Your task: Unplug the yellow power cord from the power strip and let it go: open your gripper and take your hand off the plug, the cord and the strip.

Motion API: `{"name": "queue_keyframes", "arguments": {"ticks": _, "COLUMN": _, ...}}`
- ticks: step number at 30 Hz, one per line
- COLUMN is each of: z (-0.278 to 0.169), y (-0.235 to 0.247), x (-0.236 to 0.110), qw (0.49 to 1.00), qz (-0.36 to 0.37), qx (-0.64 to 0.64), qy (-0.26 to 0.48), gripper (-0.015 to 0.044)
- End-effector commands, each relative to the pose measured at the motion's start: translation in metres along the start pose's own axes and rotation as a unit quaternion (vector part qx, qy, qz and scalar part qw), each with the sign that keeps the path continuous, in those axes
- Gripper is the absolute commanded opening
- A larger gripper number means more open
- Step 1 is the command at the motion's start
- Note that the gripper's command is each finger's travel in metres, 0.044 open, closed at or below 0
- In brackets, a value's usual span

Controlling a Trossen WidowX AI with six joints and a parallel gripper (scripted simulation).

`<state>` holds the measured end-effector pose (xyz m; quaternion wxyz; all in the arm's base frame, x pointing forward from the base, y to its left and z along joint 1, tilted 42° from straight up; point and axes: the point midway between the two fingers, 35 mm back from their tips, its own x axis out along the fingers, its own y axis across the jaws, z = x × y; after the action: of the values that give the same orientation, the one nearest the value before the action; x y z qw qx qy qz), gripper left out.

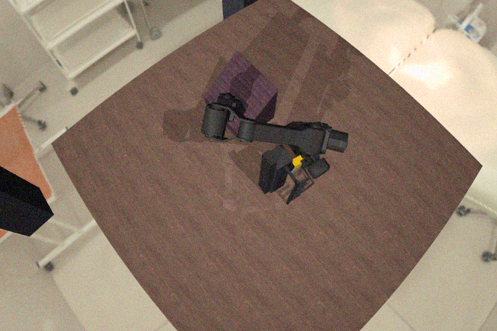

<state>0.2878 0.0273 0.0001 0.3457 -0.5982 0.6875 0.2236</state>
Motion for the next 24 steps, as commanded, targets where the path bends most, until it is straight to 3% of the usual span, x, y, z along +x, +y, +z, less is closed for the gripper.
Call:
{"name": "queue_keyframes", "arguments": {"ticks": 1, "z": 0.012, "y": -0.002, "x": -0.002, "qw": 1.0, "qz": -0.002, "qx": 0.001, "qy": -0.01, "gripper": 0.0}}
{"name": "queue_keyframes", "arguments": {"ticks": 14, "z": 0.033, "y": -0.003, "x": -0.004, "qw": 1.0, "qz": -0.001, "qx": 0.0, "qy": -0.011, "gripper": 0.0}}
{"name": "queue_keyframes", "arguments": {"ticks": 24, "z": 0.026, "y": -0.001, "x": -0.001, "qw": 1.0, "qz": -0.001, "qx": -0.001, "qy": -0.008, "gripper": 0.0262}}
